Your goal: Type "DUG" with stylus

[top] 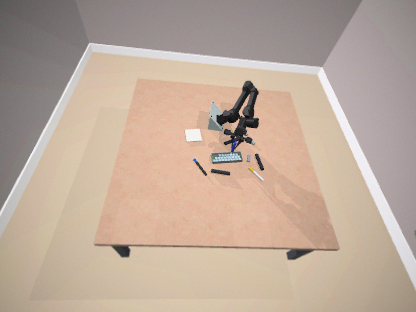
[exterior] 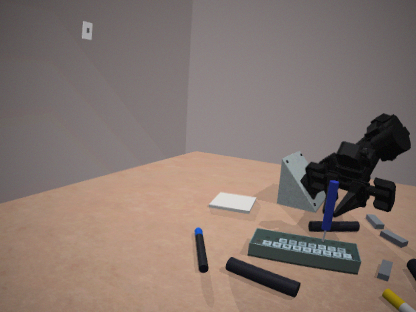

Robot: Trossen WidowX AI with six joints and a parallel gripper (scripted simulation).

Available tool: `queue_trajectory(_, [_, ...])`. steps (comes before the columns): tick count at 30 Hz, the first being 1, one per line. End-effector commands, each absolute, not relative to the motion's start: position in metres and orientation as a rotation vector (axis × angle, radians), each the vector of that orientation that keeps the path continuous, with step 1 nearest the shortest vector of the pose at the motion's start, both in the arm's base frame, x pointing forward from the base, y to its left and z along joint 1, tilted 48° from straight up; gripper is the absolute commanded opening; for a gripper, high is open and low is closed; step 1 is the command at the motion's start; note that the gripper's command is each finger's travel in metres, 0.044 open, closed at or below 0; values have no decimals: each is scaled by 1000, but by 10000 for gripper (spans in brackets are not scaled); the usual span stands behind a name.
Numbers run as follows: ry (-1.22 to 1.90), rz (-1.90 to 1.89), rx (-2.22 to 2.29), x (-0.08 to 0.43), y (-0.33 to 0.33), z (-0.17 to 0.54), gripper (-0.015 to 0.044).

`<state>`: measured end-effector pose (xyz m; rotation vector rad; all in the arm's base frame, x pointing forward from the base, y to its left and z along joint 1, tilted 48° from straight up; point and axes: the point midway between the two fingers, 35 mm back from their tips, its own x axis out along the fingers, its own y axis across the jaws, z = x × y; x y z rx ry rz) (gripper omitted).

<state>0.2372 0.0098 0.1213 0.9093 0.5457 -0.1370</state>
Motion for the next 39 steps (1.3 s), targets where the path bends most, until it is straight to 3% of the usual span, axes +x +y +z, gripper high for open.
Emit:
queue_trajectory(1, [547,-142,912,237,11,118,81])
queue_trajectory(39, [547,-141,913,238,21,108,81])
